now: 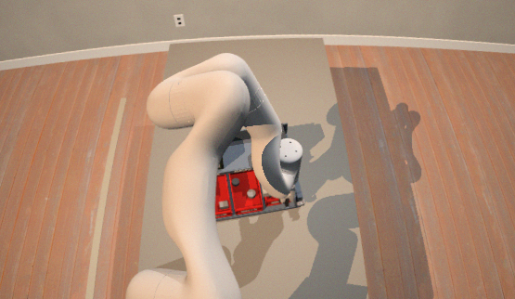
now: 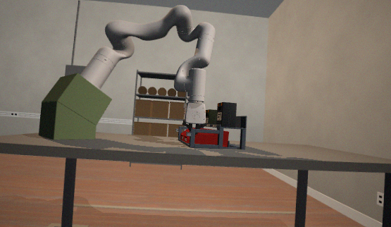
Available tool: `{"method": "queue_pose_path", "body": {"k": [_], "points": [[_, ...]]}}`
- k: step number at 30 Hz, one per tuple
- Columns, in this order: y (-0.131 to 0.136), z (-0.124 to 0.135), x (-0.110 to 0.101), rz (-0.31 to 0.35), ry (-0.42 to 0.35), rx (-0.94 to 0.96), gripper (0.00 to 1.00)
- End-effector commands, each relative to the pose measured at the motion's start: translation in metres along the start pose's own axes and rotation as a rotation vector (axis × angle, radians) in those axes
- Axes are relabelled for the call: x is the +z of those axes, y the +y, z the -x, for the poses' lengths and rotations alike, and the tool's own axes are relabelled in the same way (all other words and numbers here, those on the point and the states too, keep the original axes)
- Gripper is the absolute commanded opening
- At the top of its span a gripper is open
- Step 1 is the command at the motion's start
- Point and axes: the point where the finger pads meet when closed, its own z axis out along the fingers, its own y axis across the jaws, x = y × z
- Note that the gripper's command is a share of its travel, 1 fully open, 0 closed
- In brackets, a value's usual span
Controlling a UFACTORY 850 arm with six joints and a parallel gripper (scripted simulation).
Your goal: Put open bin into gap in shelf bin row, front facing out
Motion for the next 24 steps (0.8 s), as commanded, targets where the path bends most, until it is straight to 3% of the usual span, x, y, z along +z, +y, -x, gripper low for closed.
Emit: {"method": "queue_pose_path", "body": {"k": [1, 23, 24], "points": [[0.0012, 0.0004, -0.0007, 0.002, 0.000, 0.000, 0.00], [0.0009, 0.0004, 0.0074, 0.002, 0.000, 0.000, 0.00], [0.0007, 0.0004, 0.0074, 0.002, 0.000, 0.000, 1.00]]}}
